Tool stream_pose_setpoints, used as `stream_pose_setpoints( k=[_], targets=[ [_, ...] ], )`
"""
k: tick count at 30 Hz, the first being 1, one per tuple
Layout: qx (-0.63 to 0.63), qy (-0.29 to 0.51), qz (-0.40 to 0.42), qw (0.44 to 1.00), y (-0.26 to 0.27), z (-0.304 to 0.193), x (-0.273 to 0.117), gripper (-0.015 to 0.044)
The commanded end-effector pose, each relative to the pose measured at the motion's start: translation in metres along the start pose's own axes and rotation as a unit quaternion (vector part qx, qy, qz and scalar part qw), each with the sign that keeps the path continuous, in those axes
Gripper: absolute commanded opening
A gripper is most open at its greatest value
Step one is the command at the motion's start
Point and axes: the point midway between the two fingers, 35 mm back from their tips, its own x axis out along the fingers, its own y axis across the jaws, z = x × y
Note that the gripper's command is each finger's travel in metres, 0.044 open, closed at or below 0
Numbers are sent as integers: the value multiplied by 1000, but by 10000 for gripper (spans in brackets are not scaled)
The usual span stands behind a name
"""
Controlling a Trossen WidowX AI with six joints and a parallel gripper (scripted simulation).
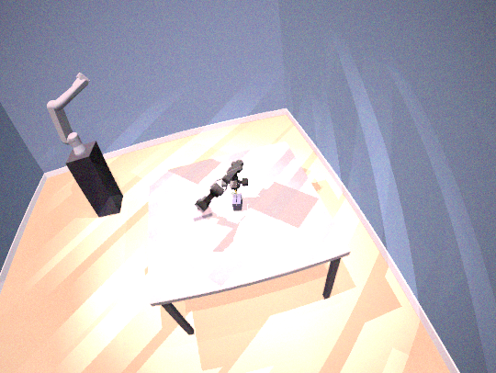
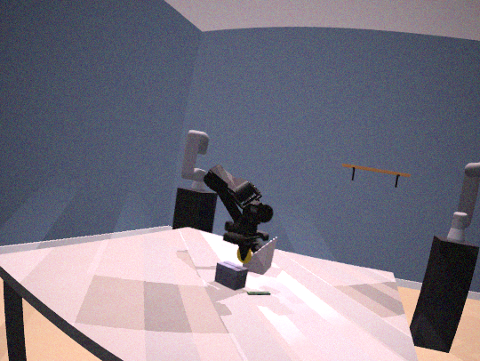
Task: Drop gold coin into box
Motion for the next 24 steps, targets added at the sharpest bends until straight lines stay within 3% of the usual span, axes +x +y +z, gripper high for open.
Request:
stream_pose_setpoints(
  k=[1,14,24],
  targets=[
    [-3,-3,0,1000,0,10,1,0],
    [-3,-5,0,1000,1,41,4,0],
    [0,-3,0,1000,1,37,3,0]
  ],
)
